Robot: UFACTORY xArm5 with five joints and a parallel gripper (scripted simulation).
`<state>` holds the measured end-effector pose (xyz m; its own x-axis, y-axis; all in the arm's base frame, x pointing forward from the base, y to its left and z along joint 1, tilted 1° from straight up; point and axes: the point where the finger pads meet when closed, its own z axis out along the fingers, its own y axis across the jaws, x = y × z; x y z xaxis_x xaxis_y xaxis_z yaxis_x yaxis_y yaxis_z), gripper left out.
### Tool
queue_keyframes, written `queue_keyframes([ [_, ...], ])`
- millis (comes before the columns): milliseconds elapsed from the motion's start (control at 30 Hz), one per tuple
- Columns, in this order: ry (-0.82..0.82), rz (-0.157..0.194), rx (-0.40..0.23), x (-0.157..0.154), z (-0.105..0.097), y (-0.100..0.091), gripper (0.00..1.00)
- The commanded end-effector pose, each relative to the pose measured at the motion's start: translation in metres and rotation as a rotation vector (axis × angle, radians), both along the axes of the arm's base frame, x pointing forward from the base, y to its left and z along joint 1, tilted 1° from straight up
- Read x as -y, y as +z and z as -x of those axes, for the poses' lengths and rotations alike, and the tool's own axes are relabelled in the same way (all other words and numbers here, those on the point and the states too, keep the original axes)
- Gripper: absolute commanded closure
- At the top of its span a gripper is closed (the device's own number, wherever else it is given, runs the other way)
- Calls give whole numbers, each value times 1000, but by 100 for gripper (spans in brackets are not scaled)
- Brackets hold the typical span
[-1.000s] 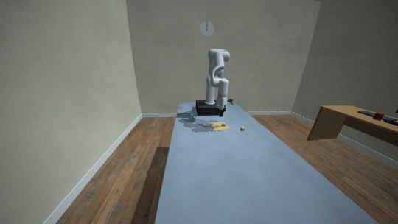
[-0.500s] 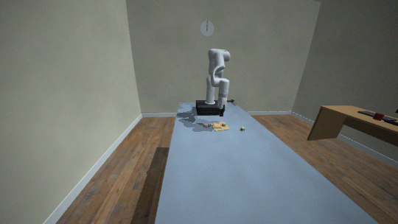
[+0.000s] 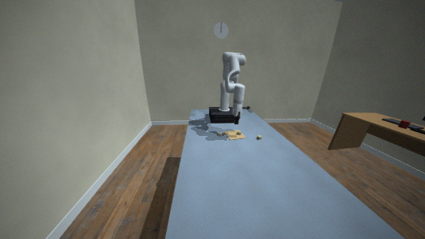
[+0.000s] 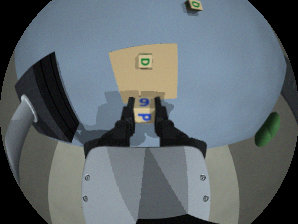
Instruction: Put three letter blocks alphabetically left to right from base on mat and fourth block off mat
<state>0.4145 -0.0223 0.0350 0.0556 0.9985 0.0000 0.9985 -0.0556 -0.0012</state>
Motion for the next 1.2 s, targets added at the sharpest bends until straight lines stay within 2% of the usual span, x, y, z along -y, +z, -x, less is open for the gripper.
queue_keyframes([
  [0, 0, 0, 4, 0, -1, 1, 79],
  [367, 0, 0, 2, 0, -1, -13, 79],
  [867, 0, 0, 2, 0, -2, -80, 79],
  [1167, 0, 0, 2, 0, -2, -94, 79],
])
